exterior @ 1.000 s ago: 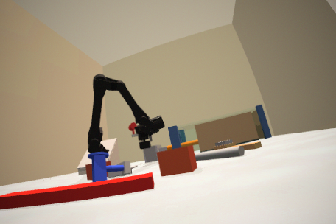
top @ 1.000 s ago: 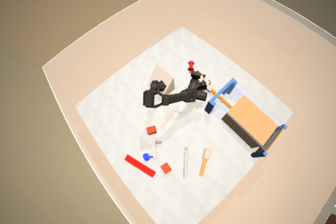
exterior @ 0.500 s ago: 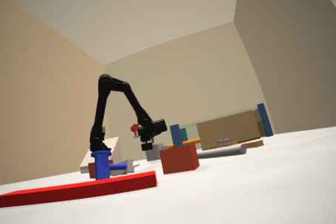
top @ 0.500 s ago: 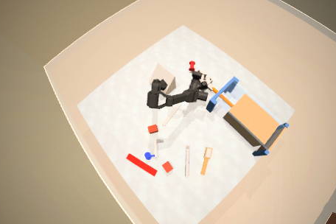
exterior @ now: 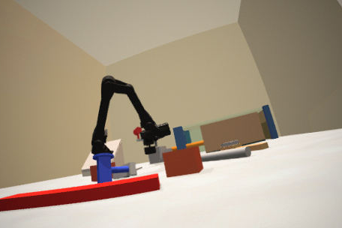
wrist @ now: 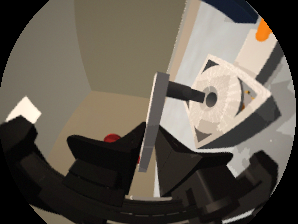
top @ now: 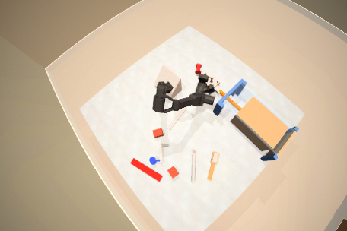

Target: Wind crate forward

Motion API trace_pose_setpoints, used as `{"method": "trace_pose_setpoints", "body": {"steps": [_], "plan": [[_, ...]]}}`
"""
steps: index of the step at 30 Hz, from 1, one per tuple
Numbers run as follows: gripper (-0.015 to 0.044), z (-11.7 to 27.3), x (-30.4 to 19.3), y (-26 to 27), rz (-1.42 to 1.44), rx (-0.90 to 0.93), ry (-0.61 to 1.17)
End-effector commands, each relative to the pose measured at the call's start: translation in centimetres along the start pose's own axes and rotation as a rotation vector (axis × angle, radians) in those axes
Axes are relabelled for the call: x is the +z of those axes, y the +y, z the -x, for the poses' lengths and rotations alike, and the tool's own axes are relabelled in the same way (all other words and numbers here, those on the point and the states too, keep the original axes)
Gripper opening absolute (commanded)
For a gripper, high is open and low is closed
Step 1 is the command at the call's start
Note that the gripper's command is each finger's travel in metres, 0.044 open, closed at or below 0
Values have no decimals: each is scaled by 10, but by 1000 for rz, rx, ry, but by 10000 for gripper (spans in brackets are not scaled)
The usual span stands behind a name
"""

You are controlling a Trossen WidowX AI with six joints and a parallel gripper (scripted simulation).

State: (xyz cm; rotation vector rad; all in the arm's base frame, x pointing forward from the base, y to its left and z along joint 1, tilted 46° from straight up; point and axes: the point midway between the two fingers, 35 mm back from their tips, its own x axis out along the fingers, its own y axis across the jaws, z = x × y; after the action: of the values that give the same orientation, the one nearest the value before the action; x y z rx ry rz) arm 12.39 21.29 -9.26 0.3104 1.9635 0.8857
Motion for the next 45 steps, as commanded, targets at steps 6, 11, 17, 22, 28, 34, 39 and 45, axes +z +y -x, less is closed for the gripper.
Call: {"method": "trace_pose_setpoints", "body": {"steps": [6, 11, 17, 22, 28, 34, 39, 45], "plan": [[0, 5, 2, -1, 6, 5, 1], [0, 6, 2, -4, 6, 5, 1], [0, 6, 2, -6, 6, 5, 0], [0, 5, 2, -7, 6, 5, -2], [0, 5, 2, -10, 6, 5, 0], [0, 5, 2, -11, 6, 5, 1], [0, 4, 2, -13, 3, 3, 2], [0, 4, 2, -15, -3, -1, 3]]}}
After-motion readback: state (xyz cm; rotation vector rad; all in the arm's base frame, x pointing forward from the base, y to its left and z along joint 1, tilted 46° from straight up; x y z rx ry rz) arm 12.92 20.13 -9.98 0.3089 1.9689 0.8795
